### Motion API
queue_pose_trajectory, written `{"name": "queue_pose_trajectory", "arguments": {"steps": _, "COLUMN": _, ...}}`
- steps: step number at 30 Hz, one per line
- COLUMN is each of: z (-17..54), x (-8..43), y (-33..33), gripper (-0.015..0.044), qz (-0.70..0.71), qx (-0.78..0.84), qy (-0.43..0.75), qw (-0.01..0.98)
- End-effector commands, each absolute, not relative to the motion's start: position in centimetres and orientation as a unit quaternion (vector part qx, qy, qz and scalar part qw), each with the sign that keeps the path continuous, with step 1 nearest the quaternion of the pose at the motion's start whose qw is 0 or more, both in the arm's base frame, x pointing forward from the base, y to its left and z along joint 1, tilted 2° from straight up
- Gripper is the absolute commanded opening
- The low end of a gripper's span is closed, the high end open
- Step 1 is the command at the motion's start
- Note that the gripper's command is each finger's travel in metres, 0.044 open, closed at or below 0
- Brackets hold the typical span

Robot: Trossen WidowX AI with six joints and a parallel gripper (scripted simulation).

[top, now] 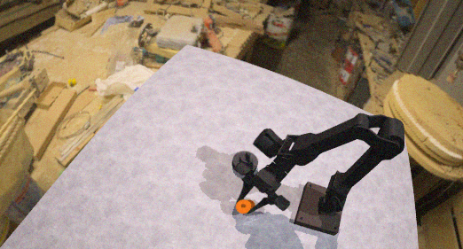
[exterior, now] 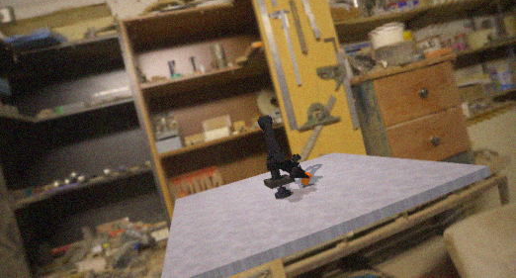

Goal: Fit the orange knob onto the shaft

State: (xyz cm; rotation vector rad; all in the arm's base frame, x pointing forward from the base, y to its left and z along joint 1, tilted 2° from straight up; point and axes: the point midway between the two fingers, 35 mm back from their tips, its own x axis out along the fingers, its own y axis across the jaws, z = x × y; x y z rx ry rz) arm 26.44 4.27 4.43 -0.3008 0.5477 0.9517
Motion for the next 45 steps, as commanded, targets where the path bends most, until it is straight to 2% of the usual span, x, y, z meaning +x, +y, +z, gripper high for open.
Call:
{"name": "queue_pose_trajectory", "arguments": {"steps": 1, "z": 4.3, "x": 26.0, "y": 4.0, "gripper": 0.0179, "qz": 0.457, "qx": -0.126, "qy": 0.229, "qw": 0.851}}
{"name": "queue_pose_trajectory", "arguments": {"steps": 24, "z": 3.3, "x": 24.8, "y": 2.3, "gripper": 0.0179, "qz": 0.471, "qx": -0.050, "qy": 0.087, "qw": 0.876}}
{"name": "queue_pose_trajectory", "arguments": {"steps": 29, "z": 3.5, "x": 24.8, "y": 2.3, "gripper": 0.0179, "qz": 0.469, "qx": -0.063, "qy": 0.112, "qw": 0.874}}
{"name": "queue_pose_trajectory", "arguments": {"steps": 32, "z": 3.5, "x": 24.9, "y": 2.4, "gripper": 0.0258, "qz": 0.471, "qx": -0.058, "qy": 0.103, "qw": 0.874}}
{"name": "queue_pose_trajectory", "arguments": {"steps": 45, "z": 3.5, "x": 24.9, "y": 2.4, "gripper": 0.0260, "qz": 0.471, "qx": -0.058, "qy": 0.103, "qw": 0.874}}
